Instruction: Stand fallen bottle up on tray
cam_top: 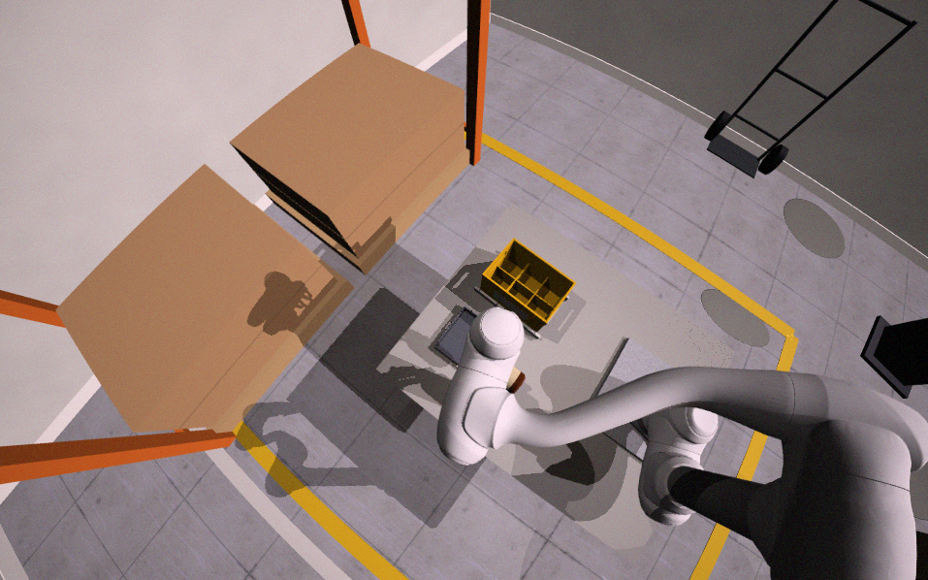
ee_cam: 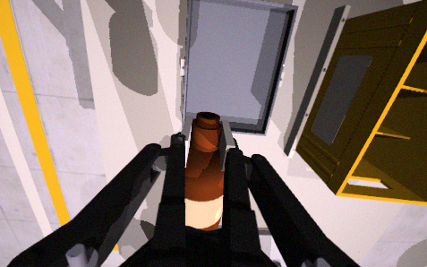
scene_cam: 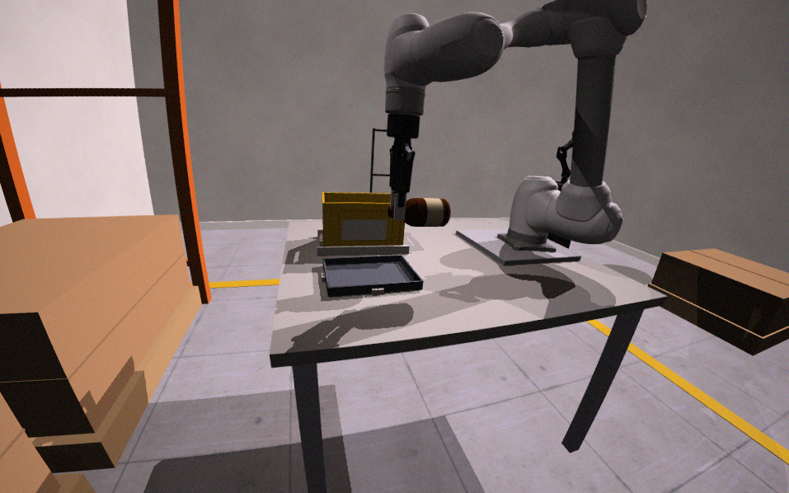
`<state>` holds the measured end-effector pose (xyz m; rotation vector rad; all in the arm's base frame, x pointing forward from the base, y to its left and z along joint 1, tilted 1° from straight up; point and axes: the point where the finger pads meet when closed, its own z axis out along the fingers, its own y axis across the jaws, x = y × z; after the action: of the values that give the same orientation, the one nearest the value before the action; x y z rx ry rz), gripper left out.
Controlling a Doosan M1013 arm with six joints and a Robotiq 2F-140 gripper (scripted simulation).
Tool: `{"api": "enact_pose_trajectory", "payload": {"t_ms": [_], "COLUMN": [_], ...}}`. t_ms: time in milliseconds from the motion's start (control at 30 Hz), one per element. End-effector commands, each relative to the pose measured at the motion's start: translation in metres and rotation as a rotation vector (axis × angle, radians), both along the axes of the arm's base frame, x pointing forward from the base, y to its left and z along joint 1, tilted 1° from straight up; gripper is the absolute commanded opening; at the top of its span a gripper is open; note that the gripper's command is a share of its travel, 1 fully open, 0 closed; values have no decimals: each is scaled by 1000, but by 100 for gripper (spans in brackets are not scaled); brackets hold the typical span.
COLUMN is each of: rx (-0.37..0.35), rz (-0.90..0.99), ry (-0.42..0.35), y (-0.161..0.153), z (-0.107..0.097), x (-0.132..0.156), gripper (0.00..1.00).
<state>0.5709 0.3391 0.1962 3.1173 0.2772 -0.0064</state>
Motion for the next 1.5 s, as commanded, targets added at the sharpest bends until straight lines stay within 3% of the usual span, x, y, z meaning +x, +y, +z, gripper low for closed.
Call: {"api": "enact_pose_trajectory", "payload": {"t_ms": [0,567,1467], "rx": [0,-1,-1], "rz": [-30,-228,-237], "ry": [0,-3,-3], "y": [0,0,0], "z": [0,0,0], "x": [0,0,0], "gripper": [10,10,10]}}
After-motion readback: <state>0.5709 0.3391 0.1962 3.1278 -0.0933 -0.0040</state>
